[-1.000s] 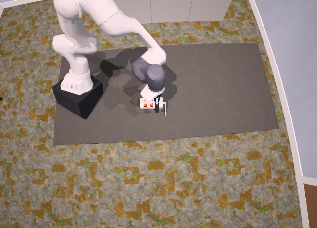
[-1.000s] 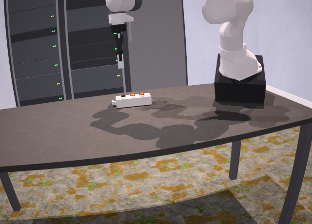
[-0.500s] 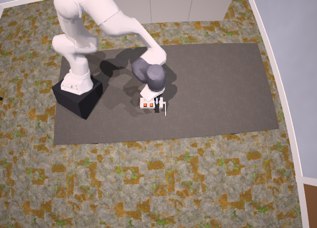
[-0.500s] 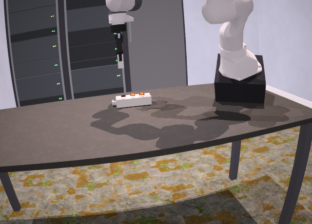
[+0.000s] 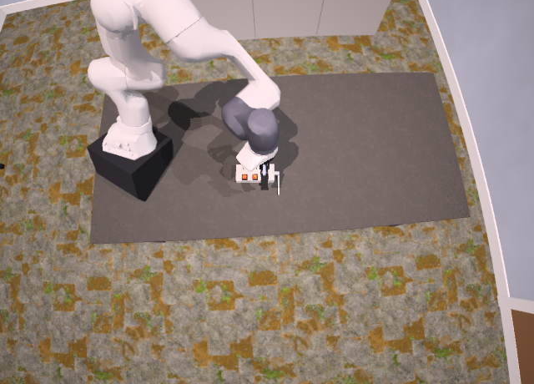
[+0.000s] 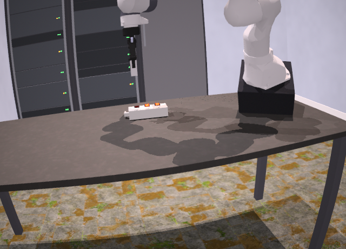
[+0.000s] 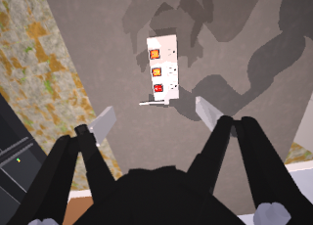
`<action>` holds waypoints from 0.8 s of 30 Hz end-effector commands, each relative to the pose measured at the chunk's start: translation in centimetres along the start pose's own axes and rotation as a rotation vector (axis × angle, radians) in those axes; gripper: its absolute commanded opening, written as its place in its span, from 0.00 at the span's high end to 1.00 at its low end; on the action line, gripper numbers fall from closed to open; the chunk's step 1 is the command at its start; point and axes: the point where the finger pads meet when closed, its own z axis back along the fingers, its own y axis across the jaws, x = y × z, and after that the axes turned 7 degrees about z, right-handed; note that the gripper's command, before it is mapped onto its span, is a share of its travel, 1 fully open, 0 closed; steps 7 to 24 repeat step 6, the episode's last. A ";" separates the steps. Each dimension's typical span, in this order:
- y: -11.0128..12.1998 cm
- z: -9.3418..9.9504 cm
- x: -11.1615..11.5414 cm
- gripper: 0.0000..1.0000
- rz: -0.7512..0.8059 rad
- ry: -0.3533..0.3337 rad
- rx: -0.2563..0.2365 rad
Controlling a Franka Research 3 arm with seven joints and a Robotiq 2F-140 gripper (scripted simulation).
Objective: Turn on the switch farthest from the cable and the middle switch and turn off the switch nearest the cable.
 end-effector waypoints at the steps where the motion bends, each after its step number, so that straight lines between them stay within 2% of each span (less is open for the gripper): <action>1: 0.1 0.0 0.0 0.00 0.006 0.001 0.004; 24: 0.1 0.0 0.0 0.00 0.006 0.001 0.004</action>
